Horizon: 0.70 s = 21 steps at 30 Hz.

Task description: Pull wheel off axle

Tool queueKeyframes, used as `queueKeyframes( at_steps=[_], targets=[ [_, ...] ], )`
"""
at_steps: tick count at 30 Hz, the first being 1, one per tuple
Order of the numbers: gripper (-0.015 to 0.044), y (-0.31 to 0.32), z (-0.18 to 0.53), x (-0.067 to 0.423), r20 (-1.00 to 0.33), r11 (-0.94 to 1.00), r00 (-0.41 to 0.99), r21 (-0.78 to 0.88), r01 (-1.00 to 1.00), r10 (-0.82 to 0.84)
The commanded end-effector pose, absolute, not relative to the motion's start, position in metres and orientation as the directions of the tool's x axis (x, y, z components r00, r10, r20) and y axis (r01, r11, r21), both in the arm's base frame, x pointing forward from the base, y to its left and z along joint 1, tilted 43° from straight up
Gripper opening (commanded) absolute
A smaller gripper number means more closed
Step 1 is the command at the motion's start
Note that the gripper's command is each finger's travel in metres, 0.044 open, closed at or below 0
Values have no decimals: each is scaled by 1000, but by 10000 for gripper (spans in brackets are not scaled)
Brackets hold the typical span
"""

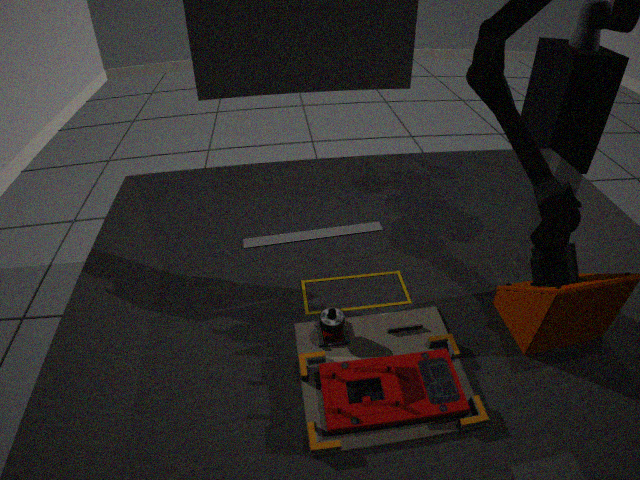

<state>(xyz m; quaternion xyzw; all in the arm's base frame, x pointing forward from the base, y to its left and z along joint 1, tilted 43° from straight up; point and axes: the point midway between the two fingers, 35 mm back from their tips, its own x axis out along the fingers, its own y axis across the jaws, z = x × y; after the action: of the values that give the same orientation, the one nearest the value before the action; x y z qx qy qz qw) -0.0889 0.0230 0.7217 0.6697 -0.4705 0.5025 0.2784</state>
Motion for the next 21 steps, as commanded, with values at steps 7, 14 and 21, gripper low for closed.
queueKeyframes(
  at_steps=[7, 14, 21],
  targets=[
    [300, 69, 723, -117, 973, -362, -62, -140, -922, -221],
    [300, 115, 716, -133, 980, -316, -174, -197, -928, -98],
    [300, 170, 706, -143, 970, -279, -236, -209, -937, 65]
  ],
)
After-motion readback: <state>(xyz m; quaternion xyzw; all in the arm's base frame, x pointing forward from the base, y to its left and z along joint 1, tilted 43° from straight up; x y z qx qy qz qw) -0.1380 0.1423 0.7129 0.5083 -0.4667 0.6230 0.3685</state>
